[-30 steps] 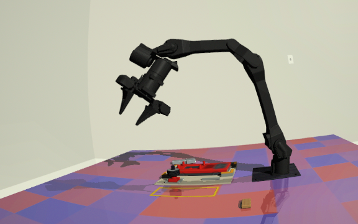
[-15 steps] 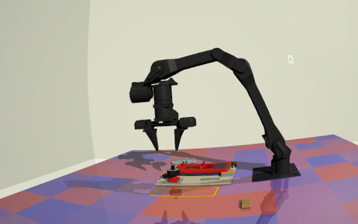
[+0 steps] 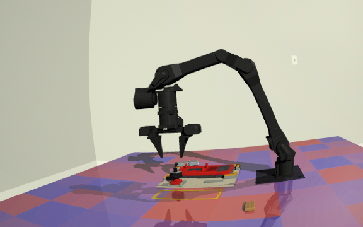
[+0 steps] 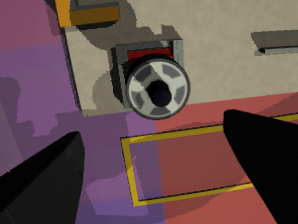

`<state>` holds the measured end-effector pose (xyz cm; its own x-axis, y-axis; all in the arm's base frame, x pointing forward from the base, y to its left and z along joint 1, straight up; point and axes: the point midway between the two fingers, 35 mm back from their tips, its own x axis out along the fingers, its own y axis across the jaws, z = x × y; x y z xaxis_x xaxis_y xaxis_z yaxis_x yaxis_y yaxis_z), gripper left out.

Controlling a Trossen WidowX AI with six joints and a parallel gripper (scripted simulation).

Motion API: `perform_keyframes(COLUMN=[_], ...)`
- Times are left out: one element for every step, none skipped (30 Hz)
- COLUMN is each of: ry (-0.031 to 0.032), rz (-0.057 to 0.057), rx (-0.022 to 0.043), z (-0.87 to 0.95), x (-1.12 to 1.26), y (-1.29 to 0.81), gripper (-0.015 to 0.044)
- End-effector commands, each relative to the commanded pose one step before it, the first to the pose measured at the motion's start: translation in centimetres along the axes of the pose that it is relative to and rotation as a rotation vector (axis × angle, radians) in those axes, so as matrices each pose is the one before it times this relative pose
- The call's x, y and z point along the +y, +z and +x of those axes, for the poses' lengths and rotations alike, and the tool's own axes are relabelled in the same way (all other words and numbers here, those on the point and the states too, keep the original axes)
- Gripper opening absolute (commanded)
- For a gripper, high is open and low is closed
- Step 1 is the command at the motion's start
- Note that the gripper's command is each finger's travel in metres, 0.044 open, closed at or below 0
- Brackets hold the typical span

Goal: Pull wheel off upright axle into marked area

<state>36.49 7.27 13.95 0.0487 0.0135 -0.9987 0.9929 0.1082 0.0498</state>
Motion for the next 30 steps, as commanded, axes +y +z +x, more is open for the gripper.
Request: perform_keyframes(ry=[-0.01521, -0.00002, -0.00003, -0.00005, -0.00007, -0.00007, -0.00008, -0.00006, -0.00004, -0.00001, 0.0, 0.0, 0.0, 0.00251, 0.0, 0.0, 0.0, 0.0, 0.0, 0.0, 0.0, 0.0, 0.0, 0.0, 0.0, 0.0, -0.00001, -0.00001, -0.00001, -0.00002], rz=[0.0031, 0.0, 0.0, 0.0, 0.0, 0.0, 0.0, 0.0, 0.0, 0.0, 0.0, 0.0, 0.0, -0.0029, 0.0, 0.0, 0.0, 0.0, 0.0, 0.0, 0.0, 0.0, 0.0, 0.0, 0.0, 0.0, 0.0, 0.0, 0.0, 0.0], rx=[-0.00543, 0.0, 0.0, 0.0, 0.0, 0.0, 0.0, 0.0, 0.0, 0.0, 0.0, 0.0, 0.0, 0.00428, 0.0, 0.0, 0.0, 0.0, 0.0, 0.0, 0.0, 0.0, 0.0, 0.0, 0.0, -0.00001, -0.00001, -0.00002, -0.00002, -0.00003], z=[2.155, 0.591, 0.59, 0.588, 0.584, 0.462, 0.403, 0.312, 0.195, 0.066, 0.0, 0.0, 0.0, -0.367, 0.0, 0.0, 0.0, 0.0, 0.0, 0.0, 0.0, 0.0, 0.0, 0.0, 0.0, -0.005, -0.011, -0.016, -0.022, -0.027], x=[-0.275, -0.018, -0.036, -0.055, -0.076, -0.079, -0.086, -0.071, -0.047, -0.016, 0.0, 0.0, 0.0, 0.116, 0.0, 0.0, 0.0, 0.0, 0.0, 0.0, 0.0, 0.0, 0.0, 0.0, 0.0, 0.0, 0.001, 0.001, 0.001, 0.002], y=[0.08, 0.0, 0.001, 0.002, 0.003, 0.003, 0.002, 0.002, 0.002, 0.001, 0.0, 0.0, 0.0, -0.059, 0.0, 0.0, 0.0, 0.0, 0.0, 0.0, 0.0, 0.0, 0.0, 0.0, 0.0, 0.0, 0.0, 0.0, 0.0, 0.0], gripper=[0.03, 0.03, 0.03, 0.03, 0.03, 0.03, 0.03, 0.03, 0.03, 0.03, 0.03, 0.03, 0.03, 0.0274, 0.0247, 0.0221, 0.0215, 0.0208, 0.0201, 0.0195, 0.0188, 0.0181, 0.0175, 0.0168, 0.0161, 0.0135, 0.0109, 0.0083, 0.0056, 0.003])
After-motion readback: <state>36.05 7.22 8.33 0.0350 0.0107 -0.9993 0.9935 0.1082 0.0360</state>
